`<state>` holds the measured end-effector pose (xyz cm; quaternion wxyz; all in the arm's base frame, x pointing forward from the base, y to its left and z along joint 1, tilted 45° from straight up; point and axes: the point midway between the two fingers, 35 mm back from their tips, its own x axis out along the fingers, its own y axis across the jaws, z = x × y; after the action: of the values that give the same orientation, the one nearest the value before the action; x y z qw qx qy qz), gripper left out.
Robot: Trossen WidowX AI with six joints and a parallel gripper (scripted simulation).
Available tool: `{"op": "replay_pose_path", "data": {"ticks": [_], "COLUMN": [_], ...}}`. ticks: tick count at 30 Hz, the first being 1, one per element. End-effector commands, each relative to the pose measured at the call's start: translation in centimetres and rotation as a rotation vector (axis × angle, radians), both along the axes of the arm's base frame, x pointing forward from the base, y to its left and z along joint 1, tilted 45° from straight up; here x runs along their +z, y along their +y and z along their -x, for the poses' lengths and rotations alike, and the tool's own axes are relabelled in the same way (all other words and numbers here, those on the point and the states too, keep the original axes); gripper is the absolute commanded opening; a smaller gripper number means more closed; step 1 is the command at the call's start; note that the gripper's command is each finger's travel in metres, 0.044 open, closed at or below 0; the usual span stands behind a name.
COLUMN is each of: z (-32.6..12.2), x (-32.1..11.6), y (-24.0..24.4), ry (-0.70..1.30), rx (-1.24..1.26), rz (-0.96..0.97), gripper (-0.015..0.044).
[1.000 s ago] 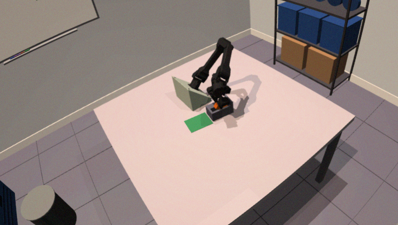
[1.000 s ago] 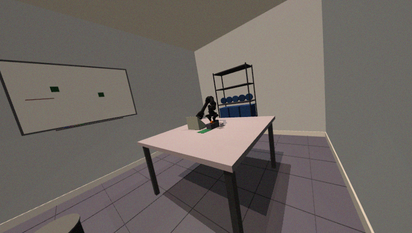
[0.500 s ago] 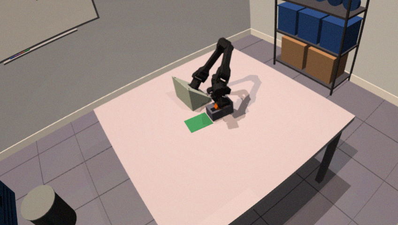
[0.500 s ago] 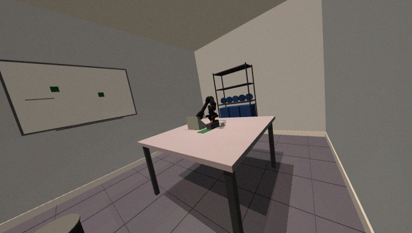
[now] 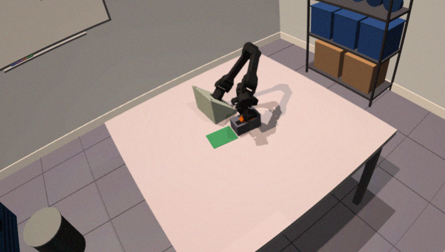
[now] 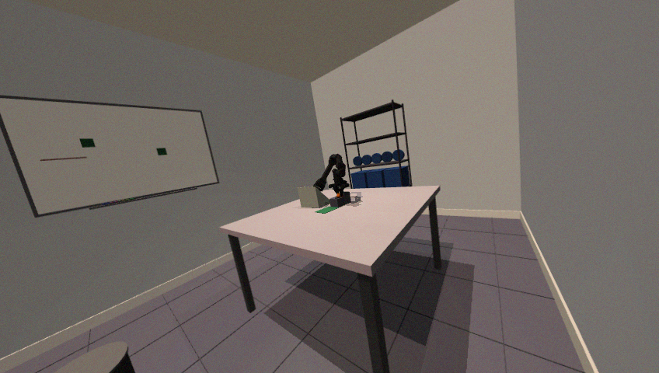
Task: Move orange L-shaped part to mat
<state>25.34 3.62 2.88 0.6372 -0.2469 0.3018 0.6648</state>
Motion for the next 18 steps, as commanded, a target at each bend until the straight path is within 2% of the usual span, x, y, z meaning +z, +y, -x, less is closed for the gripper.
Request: {"op": "replay_pose_path", "data": {"ticks": [1,18], "z": [0.0,-0.1], "x": [0.2,2.1], "y": [-0.2,-2.0], "ry": [-0.002,0.005], "rx": [0.003,0.000], "rz": [0.000,-0.002], "gripper": [0.0000,0.0000]}}
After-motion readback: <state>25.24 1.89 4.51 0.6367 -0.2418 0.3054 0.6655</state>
